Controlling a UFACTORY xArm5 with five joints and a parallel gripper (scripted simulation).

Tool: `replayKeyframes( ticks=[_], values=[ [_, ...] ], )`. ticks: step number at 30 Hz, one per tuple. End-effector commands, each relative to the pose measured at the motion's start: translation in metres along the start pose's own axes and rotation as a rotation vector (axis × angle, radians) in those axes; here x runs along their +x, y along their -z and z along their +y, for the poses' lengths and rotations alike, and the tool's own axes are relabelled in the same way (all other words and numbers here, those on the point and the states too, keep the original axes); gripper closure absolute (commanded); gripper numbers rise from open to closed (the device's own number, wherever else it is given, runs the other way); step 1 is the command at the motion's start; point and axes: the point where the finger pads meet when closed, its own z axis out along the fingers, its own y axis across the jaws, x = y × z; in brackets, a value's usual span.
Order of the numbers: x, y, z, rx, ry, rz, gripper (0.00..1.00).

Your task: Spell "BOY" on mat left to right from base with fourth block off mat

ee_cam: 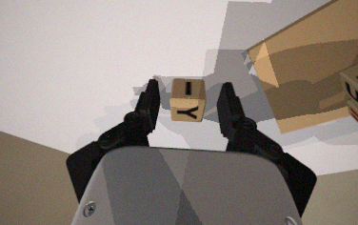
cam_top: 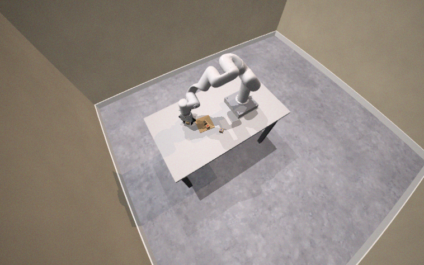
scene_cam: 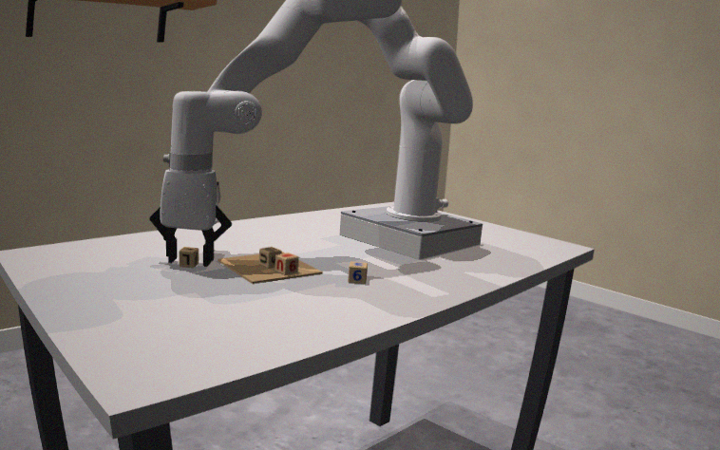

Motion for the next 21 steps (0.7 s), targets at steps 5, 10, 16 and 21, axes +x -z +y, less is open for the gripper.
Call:
replayKeyframes(
  ticks=[5, 10, 16, 21],
  values=[
    [-0.0010, 0.0017, -0.0012, 0.003, 0.000, -0.003, 0.31],
    [-0.0010, 0.0017, -0.0012, 0.003, 0.000, -0.003, 0.31],
    [-0.0010, 0.0017, -0.0012, 0.003, 0.000, -0.003, 0.53],
    [-0.0010, 0.0017, -0.0012, 0.003, 0.000, -0.003, 0.53]
  ],
)
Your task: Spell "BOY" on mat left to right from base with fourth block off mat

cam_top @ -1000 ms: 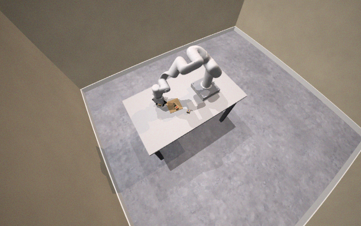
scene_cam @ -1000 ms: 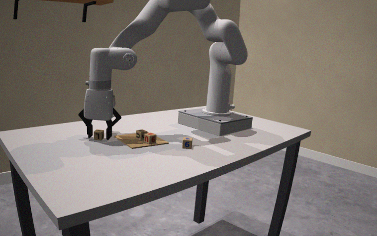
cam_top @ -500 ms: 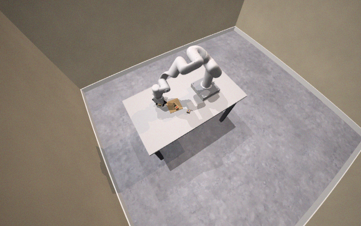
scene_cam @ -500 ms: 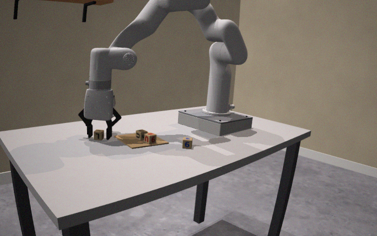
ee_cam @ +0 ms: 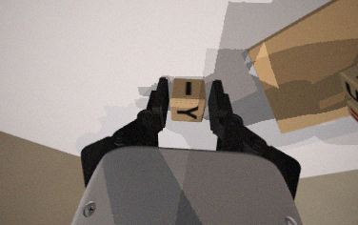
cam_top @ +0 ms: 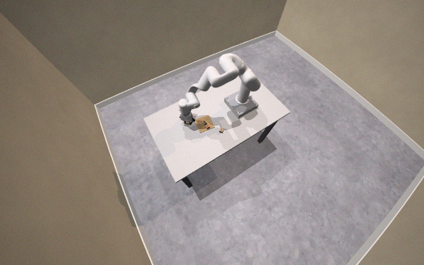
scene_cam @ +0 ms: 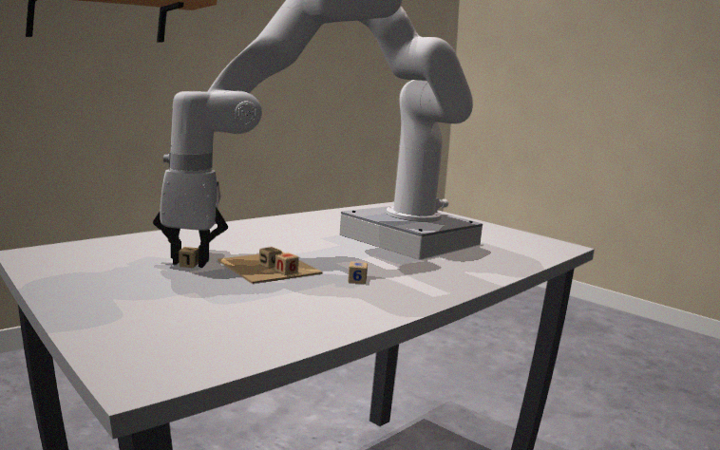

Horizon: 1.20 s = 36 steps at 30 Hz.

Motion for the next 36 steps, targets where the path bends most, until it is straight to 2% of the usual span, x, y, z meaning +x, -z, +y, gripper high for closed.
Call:
replayKeyframes(
  ticks=[1, 6, 7, 36],
  values=[
    [-0.0010, 0.0017, -0.0012, 0.003, 0.000, -0.003, 0.53],
    [-0.0010, 0.0017, -0.0012, 0.003, 0.000, -0.003, 0.53],
    [-0.0010, 0.0017, -0.0012, 0.003, 0.000, -0.003, 0.73],
    [-0.0010, 0.0017, -0.0012, 0.003, 0.000, -0.003, 0.73]
  ],
)
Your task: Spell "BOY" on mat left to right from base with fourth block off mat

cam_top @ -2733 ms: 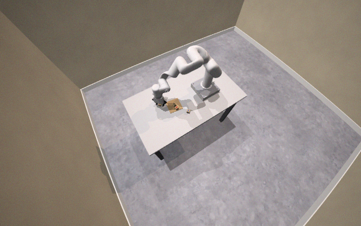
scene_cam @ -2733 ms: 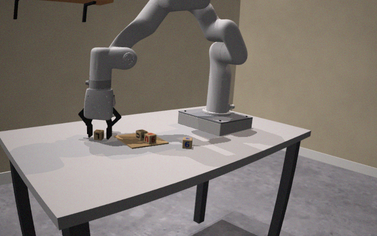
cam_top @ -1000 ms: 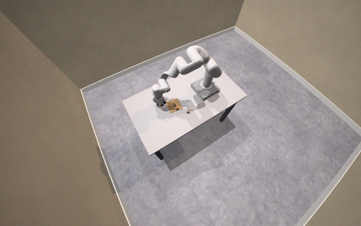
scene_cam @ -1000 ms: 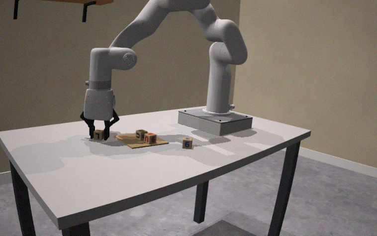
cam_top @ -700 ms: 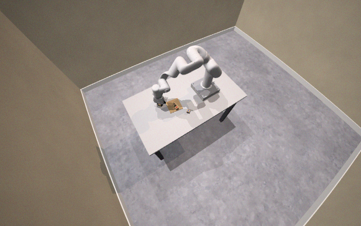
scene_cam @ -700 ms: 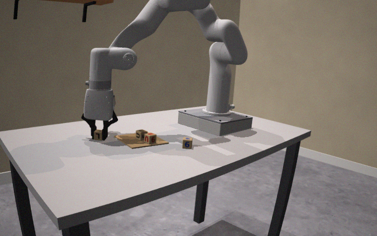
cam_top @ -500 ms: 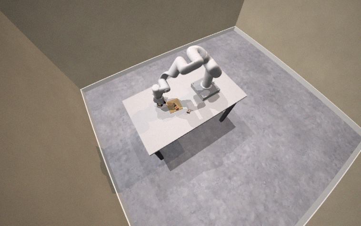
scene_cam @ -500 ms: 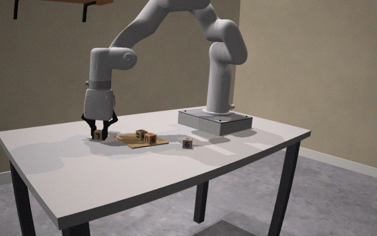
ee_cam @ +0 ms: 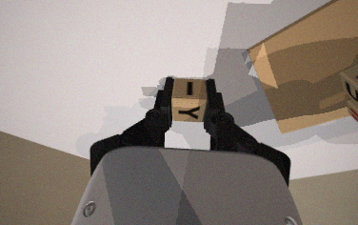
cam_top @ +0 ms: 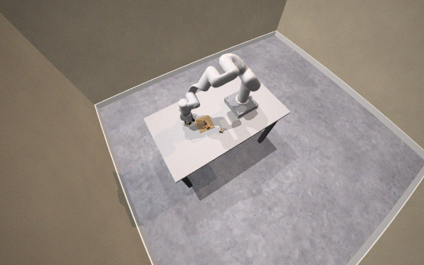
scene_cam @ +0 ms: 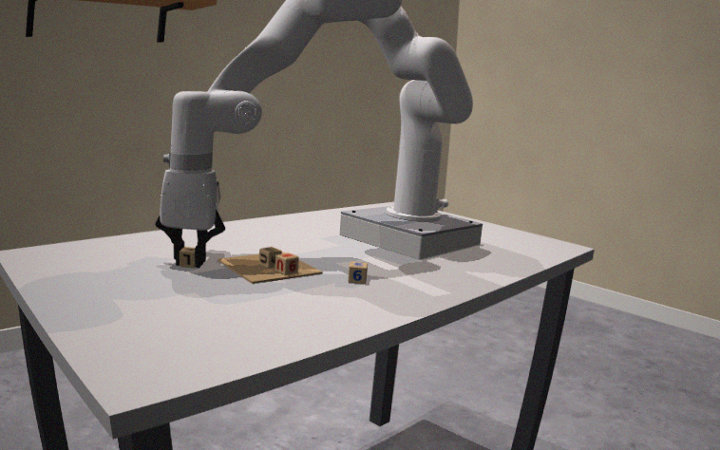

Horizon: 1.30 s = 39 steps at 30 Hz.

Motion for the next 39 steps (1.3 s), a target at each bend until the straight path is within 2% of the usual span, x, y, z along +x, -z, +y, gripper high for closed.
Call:
replayKeyframes(
  ticks=[1, 7, 11, 13, 22, 26, 39],
  values=[
    [-0.001, 0.002, -0.001, 0.003, 0.000, -0.003, 0.73],
    [-0.001, 0.003, -0.001, 0.003, 0.000, -0.003, 0.73],
    [-0.001, 0.016, -0.001, 0.003, 0.000, -0.003, 0.73],
    [-0.001, 0.016, -0.001, 0.003, 0.000, -0.003, 0.73],
    [0.000, 0.081, -0.001, 0.003, 0.000, -0.003, 0.73],
    [0.000, 0.098, -0.001, 0.003, 0.000, -0.003, 0.73],
    [0.000, 0.101, -0.001, 0.003, 0.000, -0.003, 0.73]
  ],
)
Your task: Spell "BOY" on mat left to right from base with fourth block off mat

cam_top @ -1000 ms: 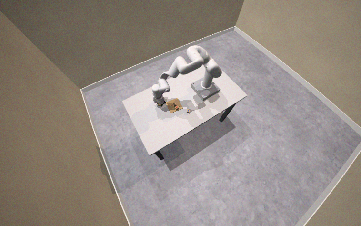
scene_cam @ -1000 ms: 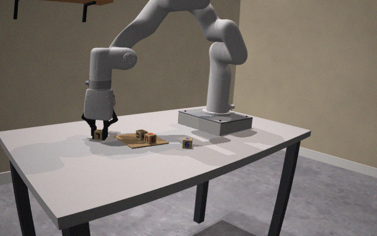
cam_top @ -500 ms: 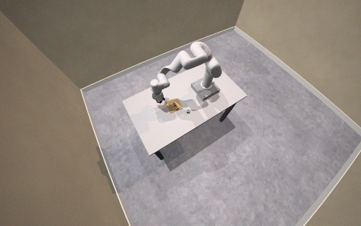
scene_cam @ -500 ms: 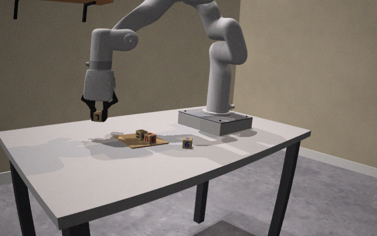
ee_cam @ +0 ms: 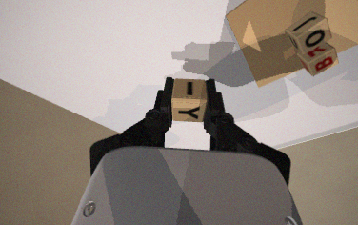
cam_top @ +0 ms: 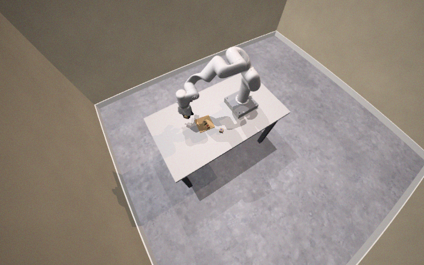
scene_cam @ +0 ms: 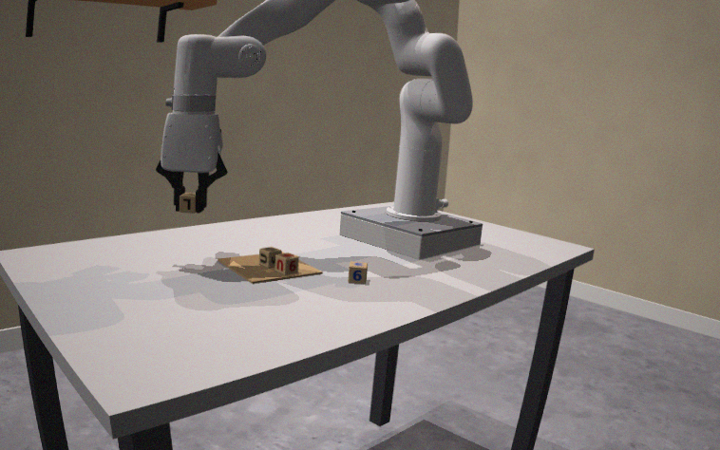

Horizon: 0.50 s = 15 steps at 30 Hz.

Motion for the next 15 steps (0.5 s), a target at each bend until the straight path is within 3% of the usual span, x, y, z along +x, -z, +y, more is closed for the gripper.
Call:
replayKeyframes(
  ticks=[1, 8, 15],
  values=[
    [-0.001, 0.003, -0.001, 0.004, -0.001, -0.004, 0.73],
    [0.000, 0.003, 0.001, 0.004, -0.045, -0.004, 0.73],
    [0.005, 0.004, 0.009, 0.004, -0.239, -0.004, 0.73]
  ],
)
